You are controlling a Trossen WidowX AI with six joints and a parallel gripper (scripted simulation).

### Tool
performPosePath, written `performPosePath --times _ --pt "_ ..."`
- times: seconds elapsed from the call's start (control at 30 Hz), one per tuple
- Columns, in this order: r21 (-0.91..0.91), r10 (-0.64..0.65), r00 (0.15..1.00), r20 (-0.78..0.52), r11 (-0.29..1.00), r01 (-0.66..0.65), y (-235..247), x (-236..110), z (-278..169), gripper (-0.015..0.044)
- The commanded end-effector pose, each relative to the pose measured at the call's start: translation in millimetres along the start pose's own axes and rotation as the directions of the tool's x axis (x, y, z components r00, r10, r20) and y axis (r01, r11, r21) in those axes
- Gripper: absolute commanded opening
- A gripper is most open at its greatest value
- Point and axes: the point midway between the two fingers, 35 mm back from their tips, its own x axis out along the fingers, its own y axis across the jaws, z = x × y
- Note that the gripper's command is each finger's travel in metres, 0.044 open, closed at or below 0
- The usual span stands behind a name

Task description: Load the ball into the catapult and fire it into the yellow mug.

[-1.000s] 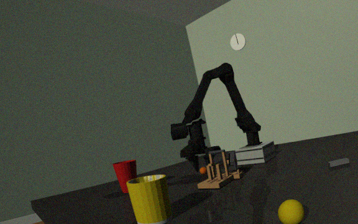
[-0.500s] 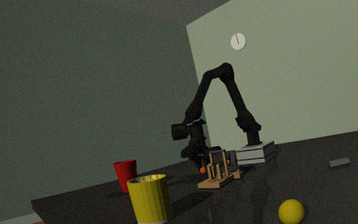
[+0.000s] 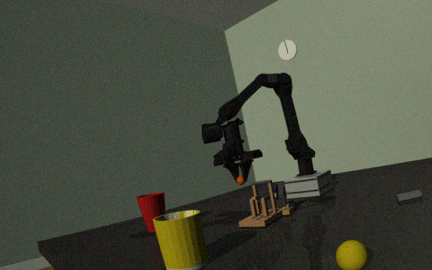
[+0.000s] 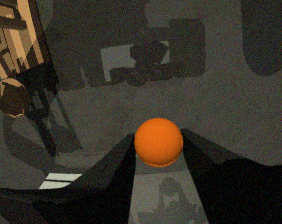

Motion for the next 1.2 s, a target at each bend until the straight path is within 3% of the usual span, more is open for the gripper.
performPosePath --times 0.0,0.23,1.17 --pt "-0.002 -0.003 1.000 0.008 1.000 0.003 3.2 -29.4 -3.4 0.0000" --pt "-0.006 0.004 1.000 -0.003 1.000 -0.004 9.5 -32.9 -1.0 0.0000" --pt "-0.076 0.021 0.969 -0.248 0.996 -0.041 127.3 -5.4 39.3 0.0000"
